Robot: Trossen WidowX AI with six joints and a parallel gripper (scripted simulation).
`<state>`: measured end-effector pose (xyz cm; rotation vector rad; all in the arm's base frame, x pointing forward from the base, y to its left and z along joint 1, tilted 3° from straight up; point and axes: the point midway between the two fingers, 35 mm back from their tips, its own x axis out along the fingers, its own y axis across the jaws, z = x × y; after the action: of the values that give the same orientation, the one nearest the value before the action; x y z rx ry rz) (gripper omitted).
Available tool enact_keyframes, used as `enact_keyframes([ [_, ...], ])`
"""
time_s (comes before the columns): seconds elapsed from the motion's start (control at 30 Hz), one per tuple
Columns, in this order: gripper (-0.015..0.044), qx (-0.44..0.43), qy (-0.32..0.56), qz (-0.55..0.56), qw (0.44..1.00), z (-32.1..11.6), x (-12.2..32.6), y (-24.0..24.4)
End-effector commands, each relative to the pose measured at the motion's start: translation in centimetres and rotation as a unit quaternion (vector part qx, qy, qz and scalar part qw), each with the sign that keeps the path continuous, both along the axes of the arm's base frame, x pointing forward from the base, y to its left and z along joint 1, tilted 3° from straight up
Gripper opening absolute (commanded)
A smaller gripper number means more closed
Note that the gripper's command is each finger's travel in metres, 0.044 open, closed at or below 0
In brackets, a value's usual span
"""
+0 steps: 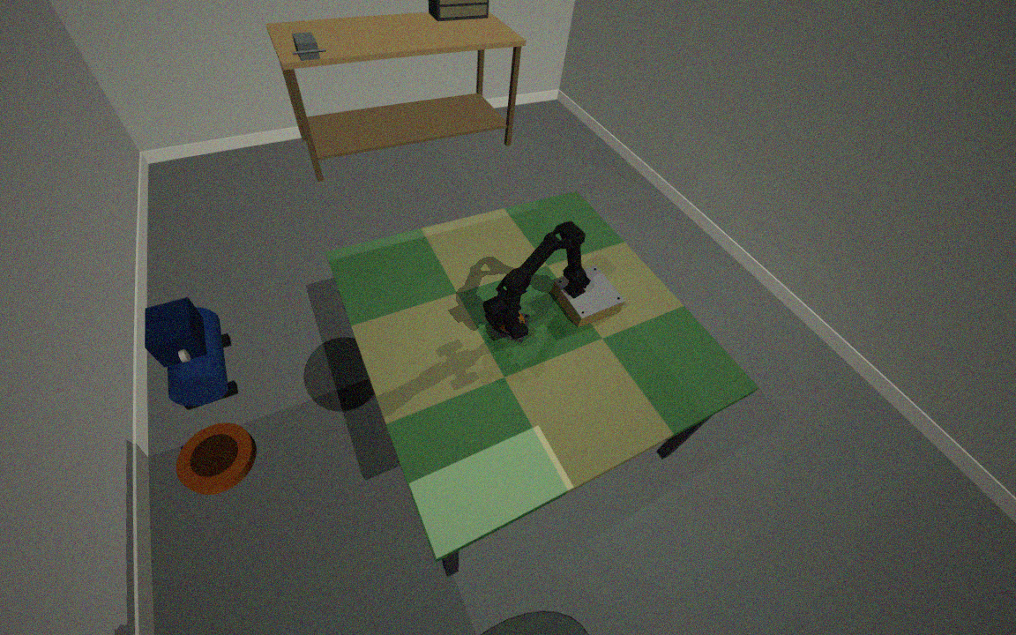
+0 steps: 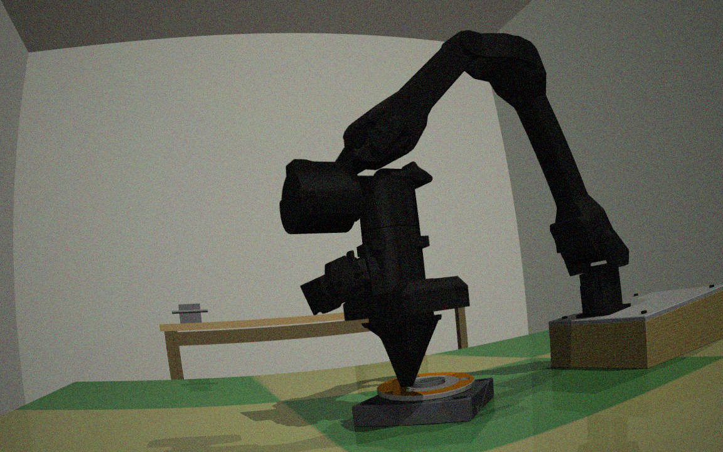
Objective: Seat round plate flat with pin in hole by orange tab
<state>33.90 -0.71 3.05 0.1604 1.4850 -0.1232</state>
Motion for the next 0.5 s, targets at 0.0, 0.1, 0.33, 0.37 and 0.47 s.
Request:
enact_keyframes([
  [0.0,0.0,-0.003,0.003,-0.001,1.0,-0.1,0.3,-0.7],
  [0.1,0.0,-0.003,0.002,-0.001,1.0,0.0,0.5,-1.0],
  [0.33,0.0,-0.003,0.002,-0.001,1.0,0.2,0.7,-1.8],
  [0.37,0.0,-0.003,0.002,-0.001,1.0,0.2,0.7,-1.9],
  [0.47,0.0,-0.003,0.002,-0.001,1.0,0.2,0.8,-2.2],
])
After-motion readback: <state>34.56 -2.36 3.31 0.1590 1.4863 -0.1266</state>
